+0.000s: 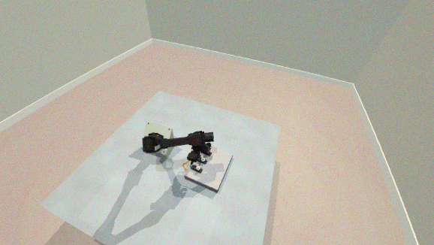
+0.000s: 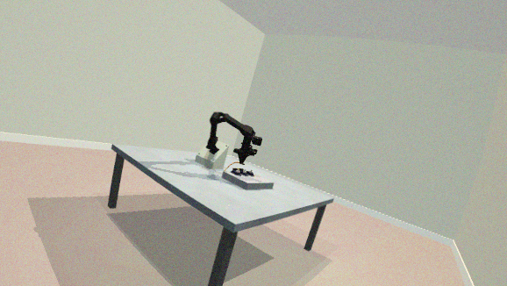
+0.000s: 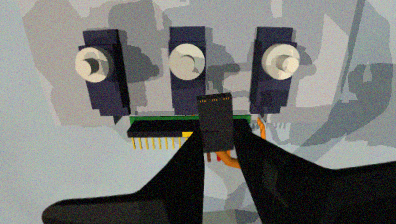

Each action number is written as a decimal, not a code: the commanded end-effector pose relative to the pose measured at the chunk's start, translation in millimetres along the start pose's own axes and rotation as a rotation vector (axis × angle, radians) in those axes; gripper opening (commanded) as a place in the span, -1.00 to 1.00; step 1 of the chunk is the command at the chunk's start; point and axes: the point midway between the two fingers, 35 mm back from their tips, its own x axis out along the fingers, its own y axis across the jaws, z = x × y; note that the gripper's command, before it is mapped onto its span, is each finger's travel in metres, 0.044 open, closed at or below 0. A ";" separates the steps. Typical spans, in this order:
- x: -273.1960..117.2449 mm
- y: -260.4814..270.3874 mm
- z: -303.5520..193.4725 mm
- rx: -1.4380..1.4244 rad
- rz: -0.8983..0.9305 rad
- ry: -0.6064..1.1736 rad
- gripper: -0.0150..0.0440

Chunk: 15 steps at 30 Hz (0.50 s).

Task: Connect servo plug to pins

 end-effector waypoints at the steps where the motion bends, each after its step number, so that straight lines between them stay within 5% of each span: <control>1: 1.5 8.2 -19.3 0.020 0.003 0.006 -0.49; 15: 8.0 24.8 -80.4 0.072 -0.006 0.010 -0.49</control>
